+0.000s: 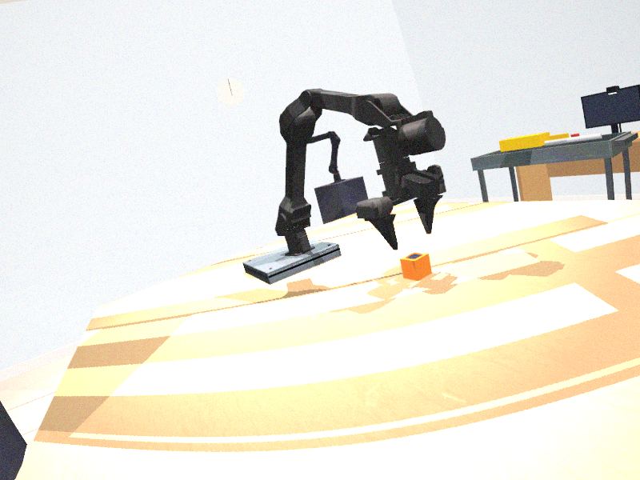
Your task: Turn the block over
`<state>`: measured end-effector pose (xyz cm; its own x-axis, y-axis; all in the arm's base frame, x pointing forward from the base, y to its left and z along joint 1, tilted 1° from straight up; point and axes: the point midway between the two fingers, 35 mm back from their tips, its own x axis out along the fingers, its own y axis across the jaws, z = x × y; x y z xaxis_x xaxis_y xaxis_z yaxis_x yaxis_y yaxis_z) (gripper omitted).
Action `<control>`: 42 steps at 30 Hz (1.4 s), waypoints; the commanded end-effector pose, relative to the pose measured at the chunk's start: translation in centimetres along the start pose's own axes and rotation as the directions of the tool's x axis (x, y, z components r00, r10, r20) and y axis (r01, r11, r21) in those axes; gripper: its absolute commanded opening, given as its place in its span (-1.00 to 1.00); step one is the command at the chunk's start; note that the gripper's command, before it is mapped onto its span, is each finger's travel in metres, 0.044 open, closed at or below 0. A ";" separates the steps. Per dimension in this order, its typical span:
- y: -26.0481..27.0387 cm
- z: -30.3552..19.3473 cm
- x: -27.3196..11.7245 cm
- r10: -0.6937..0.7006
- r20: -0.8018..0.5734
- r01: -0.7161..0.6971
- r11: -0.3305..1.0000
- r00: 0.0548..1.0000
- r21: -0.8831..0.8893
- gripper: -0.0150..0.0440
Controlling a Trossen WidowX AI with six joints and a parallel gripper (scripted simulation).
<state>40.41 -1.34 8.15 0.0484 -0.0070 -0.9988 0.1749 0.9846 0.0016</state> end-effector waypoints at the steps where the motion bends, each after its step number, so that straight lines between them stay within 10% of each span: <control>1: -0.2 -0.3 1.3 -0.007 -0.013 0.007 1.000 1.000 -0.003 1.00; 28: -0.2 -0.4 4.6 -0.007 -0.014 0.007 1.000 1.000 -0.003 1.00; 42: -0.2 -0.4 4.6 -0.007 -0.014 0.007 1.000 1.000 -0.003 -0.05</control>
<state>40.34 -1.43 3.71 0.0377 -0.0071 -0.9993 0.1750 0.9846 -0.0004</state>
